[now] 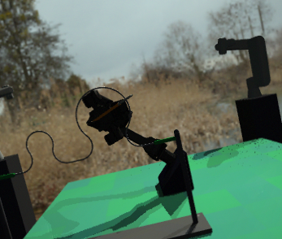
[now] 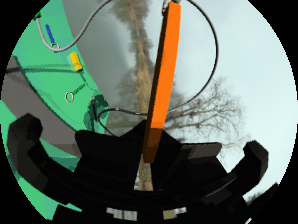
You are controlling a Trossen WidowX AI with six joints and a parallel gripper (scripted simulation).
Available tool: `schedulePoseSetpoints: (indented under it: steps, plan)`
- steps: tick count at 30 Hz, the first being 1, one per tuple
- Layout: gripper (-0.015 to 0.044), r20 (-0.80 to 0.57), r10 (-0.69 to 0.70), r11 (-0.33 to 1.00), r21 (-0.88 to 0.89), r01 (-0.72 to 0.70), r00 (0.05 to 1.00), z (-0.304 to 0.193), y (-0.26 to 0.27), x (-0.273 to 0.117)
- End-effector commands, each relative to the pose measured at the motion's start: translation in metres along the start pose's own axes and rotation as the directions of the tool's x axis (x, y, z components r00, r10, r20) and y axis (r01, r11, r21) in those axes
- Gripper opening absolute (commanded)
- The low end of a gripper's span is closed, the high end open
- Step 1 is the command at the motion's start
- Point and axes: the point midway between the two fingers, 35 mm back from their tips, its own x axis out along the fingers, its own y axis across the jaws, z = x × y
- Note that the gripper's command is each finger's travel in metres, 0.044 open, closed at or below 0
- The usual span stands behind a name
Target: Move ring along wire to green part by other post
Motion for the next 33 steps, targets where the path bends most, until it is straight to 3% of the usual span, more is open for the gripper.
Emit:
schedulePoseSetpoints:
  steps: [1, 33]
  plan:
    - [-0.0150, 0.013, -0.032, 0.998, -0.056, 0.032, 0.999, 0.001, -0.002, 0.000]
    - [-0.0150, 0.097, -0.200, 0.895, -0.386, 0.222, 0.975, 0.005, -0.018, 0.000]
